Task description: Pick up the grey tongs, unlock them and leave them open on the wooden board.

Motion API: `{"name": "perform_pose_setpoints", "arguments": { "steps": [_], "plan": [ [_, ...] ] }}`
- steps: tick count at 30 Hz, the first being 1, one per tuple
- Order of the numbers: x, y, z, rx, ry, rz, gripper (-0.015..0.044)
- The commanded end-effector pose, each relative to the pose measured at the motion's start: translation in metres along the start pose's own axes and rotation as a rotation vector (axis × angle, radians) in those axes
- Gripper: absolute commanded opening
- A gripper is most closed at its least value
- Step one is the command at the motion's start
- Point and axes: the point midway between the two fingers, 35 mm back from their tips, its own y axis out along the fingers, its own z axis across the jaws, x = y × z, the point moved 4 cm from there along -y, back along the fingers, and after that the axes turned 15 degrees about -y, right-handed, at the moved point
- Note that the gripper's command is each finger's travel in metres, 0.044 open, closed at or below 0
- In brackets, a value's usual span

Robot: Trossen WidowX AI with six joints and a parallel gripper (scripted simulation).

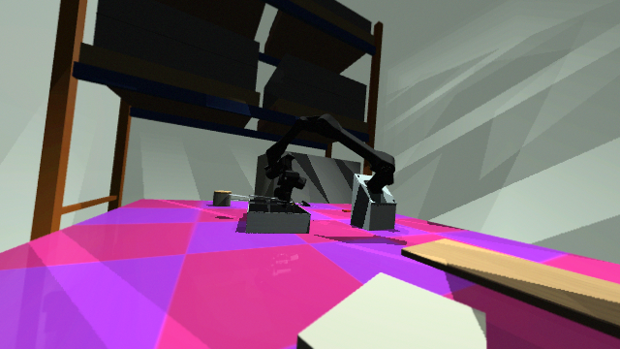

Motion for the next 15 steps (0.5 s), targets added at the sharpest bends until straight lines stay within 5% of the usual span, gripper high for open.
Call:
{"name": "perform_pose_setpoints", "arguments": {
  "steps": [1, 15],
  "plan": [
    [0.000, 0.007, -0.001, -0.002, 0.007, 0.000, 0.0260],
    [0.001, 0.030, -0.002, -0.007, 0.017, -0.011, 0.0260]
  ]
}}
